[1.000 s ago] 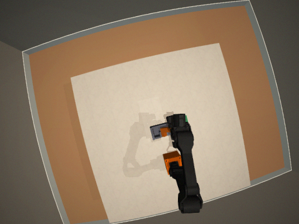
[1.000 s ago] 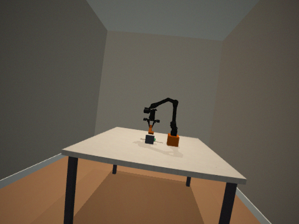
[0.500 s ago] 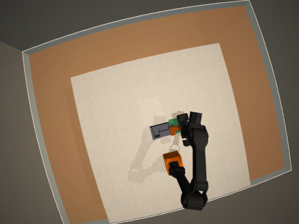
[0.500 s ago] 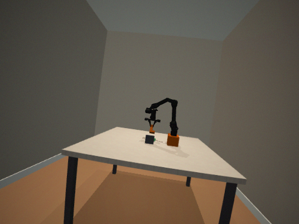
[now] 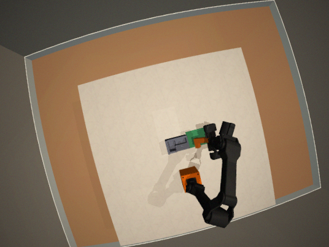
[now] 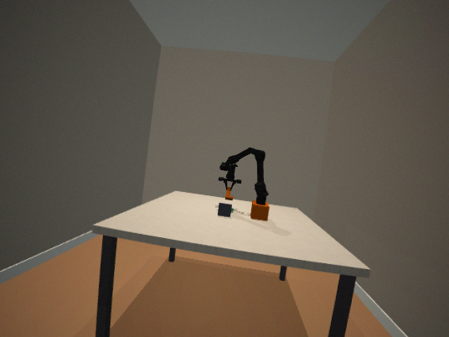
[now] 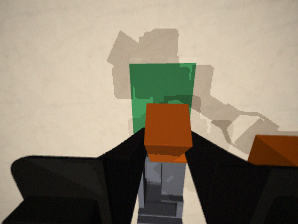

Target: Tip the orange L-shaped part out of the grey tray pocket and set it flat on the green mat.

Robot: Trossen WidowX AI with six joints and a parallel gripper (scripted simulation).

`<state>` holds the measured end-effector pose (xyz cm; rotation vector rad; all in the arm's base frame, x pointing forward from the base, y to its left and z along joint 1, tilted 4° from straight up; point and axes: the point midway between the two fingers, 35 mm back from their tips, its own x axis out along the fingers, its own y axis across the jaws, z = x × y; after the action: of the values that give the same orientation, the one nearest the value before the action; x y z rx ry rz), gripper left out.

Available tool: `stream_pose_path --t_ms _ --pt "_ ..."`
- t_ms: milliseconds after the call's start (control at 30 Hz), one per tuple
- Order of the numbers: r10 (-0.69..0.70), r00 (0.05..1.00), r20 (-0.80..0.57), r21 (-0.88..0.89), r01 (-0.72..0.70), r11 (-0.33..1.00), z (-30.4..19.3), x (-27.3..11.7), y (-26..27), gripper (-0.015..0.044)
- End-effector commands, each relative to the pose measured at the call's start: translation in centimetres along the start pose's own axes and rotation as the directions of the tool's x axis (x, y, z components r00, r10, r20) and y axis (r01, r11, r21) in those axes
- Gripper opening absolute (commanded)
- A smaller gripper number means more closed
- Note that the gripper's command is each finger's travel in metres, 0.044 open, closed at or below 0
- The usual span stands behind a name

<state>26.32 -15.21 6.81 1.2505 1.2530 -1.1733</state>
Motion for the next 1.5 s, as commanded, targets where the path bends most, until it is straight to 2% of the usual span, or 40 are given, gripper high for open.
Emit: stream_pose_path --t_ms 0,1467 --pt "-0.002 1.0 0.005 -0.006 0.003 1.0 0.2 0.3 0.0 0.0" --pt "-0.003 1.0 0.004 -0.006 0.003 1.0 0.2 7.1 0.0 0.0"
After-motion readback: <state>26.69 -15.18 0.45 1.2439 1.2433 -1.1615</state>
